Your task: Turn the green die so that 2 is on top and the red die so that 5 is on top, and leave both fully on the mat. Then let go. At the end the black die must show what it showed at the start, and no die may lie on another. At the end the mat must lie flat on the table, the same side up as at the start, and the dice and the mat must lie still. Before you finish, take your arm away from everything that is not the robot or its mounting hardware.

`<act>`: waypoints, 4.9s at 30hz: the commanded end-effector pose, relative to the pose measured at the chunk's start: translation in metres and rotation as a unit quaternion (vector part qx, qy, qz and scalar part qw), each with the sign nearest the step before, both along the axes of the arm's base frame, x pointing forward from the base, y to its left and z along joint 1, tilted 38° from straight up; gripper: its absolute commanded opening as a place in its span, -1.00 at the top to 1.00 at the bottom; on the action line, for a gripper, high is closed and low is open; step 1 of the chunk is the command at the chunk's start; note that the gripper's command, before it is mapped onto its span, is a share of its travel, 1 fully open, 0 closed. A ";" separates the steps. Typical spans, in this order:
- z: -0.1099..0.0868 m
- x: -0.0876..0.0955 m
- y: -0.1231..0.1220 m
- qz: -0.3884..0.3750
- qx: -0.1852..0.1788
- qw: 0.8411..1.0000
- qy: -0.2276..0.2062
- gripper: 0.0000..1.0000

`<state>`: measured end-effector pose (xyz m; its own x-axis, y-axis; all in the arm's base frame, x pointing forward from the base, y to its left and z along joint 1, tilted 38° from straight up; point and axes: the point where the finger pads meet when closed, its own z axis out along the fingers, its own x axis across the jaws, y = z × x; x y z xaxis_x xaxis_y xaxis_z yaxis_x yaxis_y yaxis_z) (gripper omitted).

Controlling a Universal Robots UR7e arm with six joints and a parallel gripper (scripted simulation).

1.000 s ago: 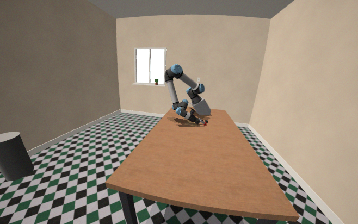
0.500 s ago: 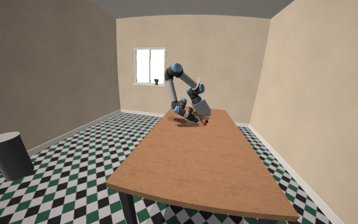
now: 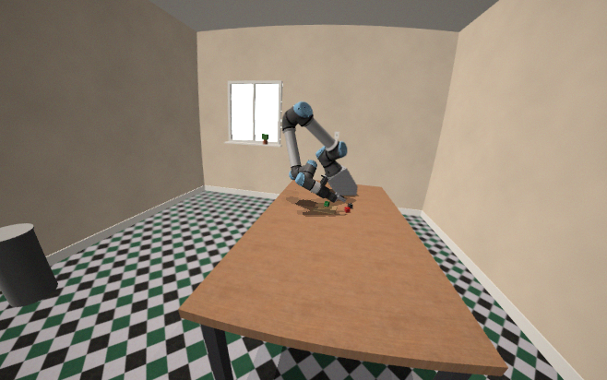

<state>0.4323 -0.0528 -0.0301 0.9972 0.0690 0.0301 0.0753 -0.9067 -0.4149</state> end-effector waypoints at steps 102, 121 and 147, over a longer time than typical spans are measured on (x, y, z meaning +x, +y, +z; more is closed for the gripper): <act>-0.008 0.001 0.059 -0.298 -0.482 0.821 -0.068 -1.00; -0.015 0.002 0.050 -0.575 -0.402 0.707 -0.093 -1.00; -0.017 -0.001 0.044 -0.692 -0.348 0.625 -0.102 -0.74</act>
<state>0.4308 -0.0089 -0.0476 0.0989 -0.7870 0.6090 -0.9929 -0.1184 0.0082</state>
